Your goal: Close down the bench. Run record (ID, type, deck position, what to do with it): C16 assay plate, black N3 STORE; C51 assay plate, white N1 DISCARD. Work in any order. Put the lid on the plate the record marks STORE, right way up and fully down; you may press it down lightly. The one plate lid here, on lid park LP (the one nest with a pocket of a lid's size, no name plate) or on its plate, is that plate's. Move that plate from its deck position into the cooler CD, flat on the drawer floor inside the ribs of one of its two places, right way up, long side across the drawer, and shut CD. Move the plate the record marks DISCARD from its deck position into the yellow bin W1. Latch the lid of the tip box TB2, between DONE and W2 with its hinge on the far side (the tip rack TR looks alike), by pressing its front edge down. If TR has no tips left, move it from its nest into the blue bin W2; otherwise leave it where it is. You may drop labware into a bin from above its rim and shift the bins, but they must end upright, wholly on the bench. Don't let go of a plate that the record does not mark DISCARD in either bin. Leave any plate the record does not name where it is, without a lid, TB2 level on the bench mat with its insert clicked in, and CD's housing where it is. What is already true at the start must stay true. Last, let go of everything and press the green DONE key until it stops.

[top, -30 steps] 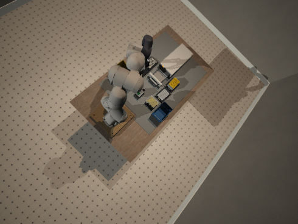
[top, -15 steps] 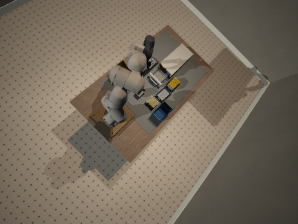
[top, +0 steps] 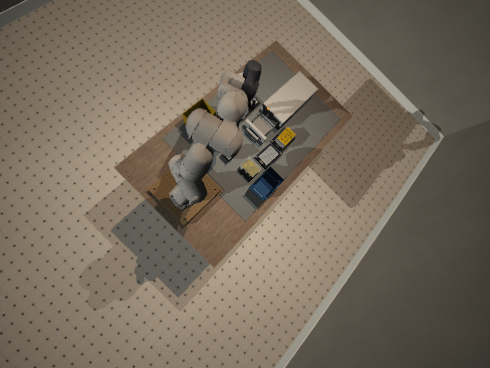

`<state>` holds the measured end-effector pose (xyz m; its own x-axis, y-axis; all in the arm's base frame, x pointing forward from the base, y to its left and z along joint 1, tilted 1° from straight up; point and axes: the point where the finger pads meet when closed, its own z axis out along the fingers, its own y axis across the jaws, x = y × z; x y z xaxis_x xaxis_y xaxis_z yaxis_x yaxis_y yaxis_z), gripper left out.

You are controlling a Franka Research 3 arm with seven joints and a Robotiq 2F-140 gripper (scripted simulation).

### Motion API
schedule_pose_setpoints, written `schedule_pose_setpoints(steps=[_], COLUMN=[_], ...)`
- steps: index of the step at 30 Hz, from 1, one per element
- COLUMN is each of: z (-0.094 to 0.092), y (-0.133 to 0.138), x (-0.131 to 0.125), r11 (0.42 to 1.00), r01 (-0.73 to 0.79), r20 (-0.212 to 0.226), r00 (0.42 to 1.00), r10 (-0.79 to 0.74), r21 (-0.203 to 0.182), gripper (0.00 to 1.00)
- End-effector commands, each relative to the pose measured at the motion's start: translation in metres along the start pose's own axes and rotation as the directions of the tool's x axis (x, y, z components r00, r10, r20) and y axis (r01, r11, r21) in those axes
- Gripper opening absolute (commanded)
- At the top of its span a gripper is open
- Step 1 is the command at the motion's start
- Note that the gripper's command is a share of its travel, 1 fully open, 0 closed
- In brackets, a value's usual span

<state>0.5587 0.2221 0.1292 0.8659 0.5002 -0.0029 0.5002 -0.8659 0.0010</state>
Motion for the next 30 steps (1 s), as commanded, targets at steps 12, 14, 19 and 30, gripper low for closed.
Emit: schedule_pose_setpoints(steps=[12,14,19,30], z=[0.0,0.0,0.0,0.0], y=[0.034,0.039,0.052,0.076], x=[0.004,0.004,0.006,0.01], r11=[0.836,0.804,0.713,0.462], r01=[0.548,0.595,0.702,0.887], r20=[0.006,0.006,0.005,0.005], r00=[0.836,0.804,0.713,0.462], r10=[-0.548,-0.595,-0.702,-0.887], r21=[0.0,0.0,0.001,0.003], gripper=[0.0,0.0,0.0,0.0])
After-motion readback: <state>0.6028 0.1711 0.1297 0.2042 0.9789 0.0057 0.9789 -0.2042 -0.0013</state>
